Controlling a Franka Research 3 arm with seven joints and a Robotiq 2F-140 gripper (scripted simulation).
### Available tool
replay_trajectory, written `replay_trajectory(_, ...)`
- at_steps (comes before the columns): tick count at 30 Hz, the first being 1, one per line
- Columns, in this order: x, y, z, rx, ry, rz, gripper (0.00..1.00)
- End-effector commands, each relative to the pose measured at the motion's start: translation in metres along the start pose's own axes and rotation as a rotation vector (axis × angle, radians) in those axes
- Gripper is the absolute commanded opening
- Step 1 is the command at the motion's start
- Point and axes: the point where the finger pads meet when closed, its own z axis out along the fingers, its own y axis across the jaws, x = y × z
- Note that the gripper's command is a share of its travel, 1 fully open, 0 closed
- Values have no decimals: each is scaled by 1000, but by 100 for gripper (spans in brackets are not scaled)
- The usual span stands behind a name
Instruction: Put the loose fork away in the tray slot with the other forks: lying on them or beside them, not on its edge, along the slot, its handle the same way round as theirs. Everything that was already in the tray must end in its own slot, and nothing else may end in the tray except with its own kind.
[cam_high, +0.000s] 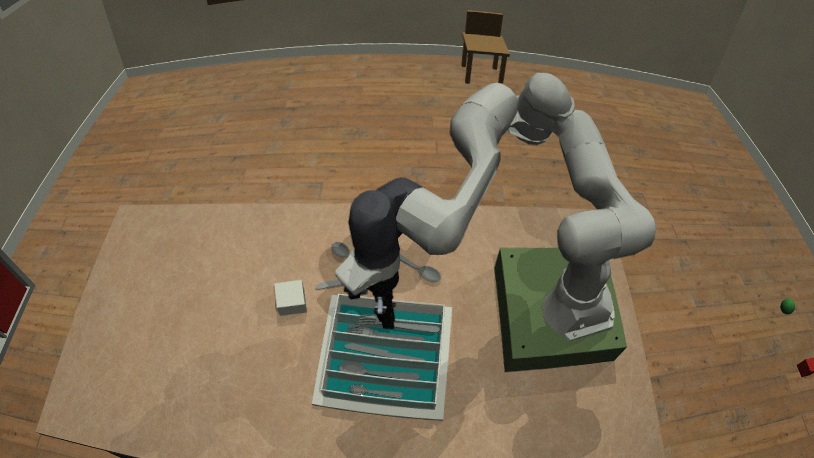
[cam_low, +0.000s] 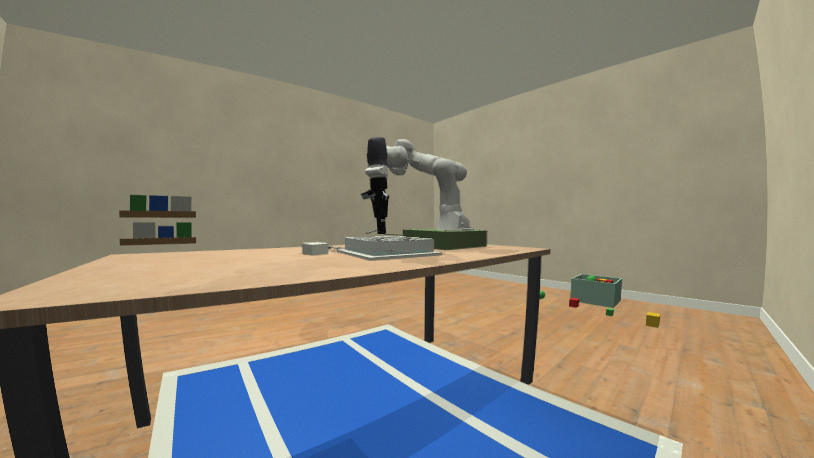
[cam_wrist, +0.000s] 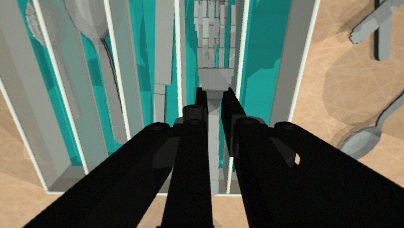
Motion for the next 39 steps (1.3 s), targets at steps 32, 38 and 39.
replay_trajectory(32,7,-3,43,6,11,7,12)
replay_trajectory(38,7,-3,43,6,11,7,12)
replay_trajectory(39,7,-3,43,6,11,7,12)
